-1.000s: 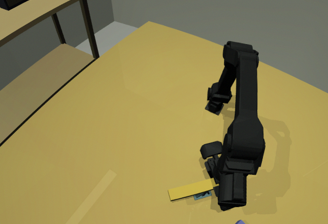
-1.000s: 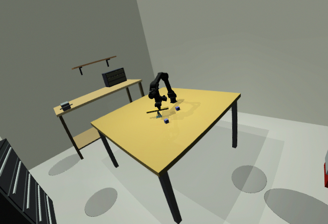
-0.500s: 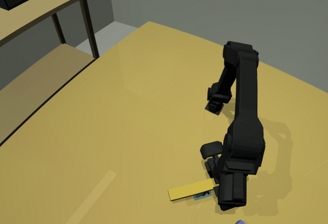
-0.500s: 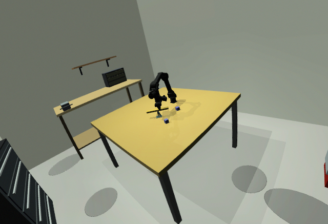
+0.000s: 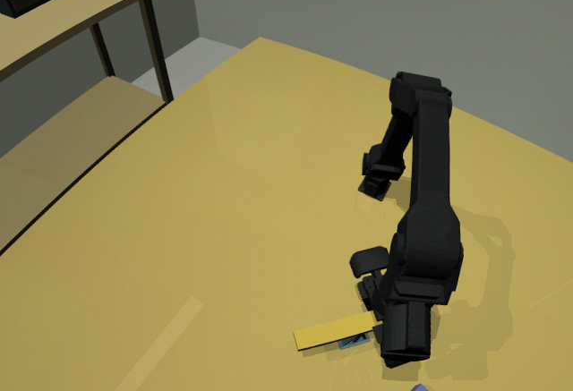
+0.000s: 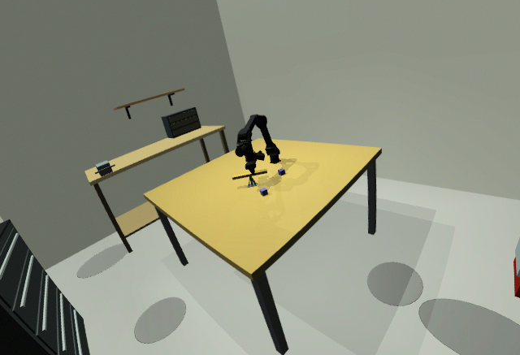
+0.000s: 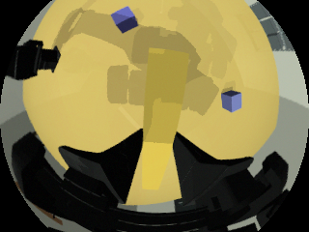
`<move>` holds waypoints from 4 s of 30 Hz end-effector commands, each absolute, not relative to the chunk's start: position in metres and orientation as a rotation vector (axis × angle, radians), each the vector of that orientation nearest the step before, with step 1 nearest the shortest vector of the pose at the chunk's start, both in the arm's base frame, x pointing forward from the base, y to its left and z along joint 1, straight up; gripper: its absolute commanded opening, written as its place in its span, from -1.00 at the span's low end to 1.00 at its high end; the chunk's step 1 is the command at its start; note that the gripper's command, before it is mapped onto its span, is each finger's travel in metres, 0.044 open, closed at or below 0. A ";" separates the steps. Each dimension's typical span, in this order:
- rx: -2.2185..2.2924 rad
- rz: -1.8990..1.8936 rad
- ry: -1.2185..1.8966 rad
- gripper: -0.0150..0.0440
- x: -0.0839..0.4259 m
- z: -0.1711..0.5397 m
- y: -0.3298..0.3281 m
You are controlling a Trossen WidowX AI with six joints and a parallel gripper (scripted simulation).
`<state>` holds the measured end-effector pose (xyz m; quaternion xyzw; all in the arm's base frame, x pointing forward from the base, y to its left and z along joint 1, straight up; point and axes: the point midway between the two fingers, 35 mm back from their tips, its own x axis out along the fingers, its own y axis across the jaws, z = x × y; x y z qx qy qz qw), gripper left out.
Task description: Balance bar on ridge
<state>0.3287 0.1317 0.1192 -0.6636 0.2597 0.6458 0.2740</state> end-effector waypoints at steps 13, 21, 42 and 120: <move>-1.785 1.737 0.698 0.07 0.329 0.119 0.132; -1.785 1.737 0.698 0.08 0.329 0.119 0.132; -1.785 1.737 0.698 0.09 0.329 0.119 0.132; -1.805 1.695 0.664 1.00 0.324 0.219 0.130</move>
